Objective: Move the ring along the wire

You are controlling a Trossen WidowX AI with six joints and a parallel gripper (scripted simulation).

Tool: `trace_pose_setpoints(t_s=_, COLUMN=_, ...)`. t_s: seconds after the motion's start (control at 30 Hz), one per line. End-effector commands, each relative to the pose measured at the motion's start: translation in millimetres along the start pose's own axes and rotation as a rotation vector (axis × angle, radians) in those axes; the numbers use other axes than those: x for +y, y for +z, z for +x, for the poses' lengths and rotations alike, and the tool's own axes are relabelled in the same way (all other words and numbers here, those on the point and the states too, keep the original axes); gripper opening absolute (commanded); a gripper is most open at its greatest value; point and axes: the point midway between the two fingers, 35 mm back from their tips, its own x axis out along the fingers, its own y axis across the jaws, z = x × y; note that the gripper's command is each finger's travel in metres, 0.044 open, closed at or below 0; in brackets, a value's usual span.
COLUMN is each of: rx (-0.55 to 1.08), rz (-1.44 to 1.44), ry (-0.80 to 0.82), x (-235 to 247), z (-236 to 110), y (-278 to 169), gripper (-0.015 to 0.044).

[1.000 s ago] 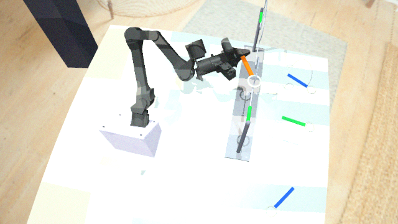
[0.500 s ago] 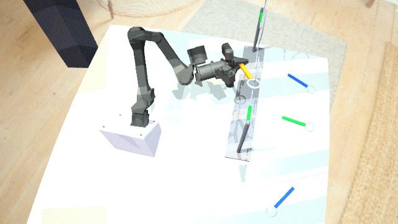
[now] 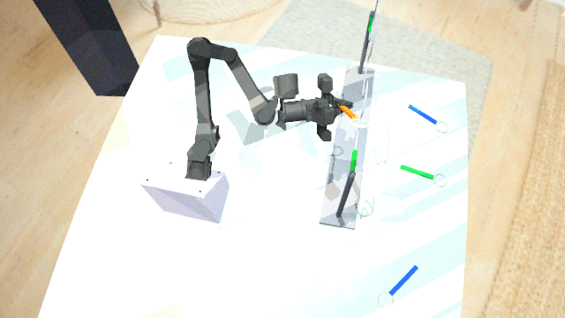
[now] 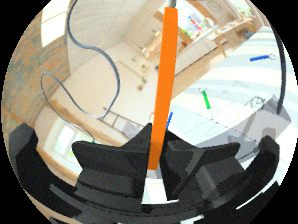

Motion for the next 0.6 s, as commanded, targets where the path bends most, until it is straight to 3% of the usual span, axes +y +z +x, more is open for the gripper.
trace_pose_setpoints(t_s=0.0, rx=0.005, rz=-0.087, ry=-0.051, x=-18.3, z=-2.6, y=1.1, gripper=-0.015)
trace_pose_setpoints(t_s=0.57, rx=0.046, rz=-0.393, ry=-0.191, x=-67.2, z=-15.2, y=13.7, gripper=-0.015)
